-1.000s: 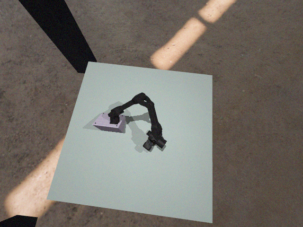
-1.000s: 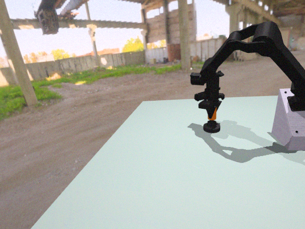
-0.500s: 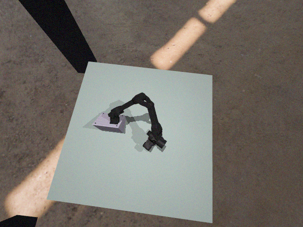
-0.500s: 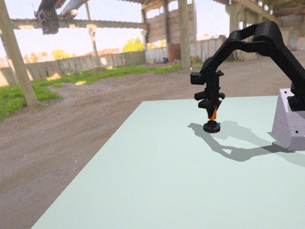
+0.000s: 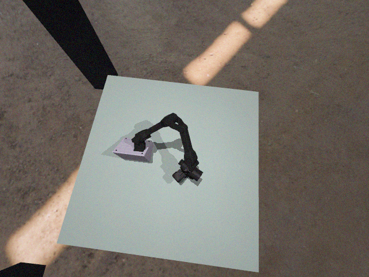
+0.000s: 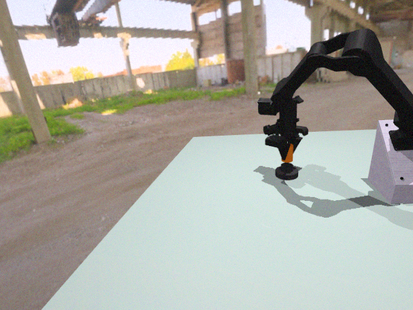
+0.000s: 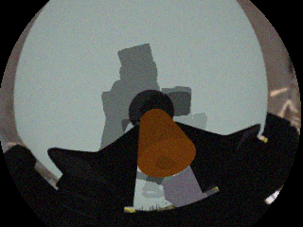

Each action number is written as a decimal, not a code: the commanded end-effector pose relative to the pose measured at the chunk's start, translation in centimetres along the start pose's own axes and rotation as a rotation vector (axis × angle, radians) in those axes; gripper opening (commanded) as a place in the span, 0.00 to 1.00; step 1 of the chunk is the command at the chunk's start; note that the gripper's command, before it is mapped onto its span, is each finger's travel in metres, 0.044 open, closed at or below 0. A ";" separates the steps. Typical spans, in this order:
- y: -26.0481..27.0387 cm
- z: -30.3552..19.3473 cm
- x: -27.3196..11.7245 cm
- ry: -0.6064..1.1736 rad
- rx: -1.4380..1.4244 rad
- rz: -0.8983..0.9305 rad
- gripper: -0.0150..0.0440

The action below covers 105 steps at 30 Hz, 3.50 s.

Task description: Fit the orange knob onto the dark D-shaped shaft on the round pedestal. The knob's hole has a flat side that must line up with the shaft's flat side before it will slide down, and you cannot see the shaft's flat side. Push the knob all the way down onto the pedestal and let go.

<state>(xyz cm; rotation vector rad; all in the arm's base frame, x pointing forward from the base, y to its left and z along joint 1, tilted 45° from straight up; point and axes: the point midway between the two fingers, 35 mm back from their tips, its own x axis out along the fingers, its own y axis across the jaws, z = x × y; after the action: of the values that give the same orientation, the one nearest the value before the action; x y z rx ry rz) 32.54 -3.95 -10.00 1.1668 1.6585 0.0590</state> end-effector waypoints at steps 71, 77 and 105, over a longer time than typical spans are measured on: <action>0.1 0.0 -0.3 0.000 0.218 0.001 0.25; 0.1 0.1 -0.3 0.000 0.343 0.001 0.25; 0.0 0.0 0.1 0.001 0.428 0.001 0.25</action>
<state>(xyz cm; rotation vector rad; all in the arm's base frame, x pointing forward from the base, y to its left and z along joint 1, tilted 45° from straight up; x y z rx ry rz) 32.54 -3.91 -10.05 1.4779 1.7192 -0.3052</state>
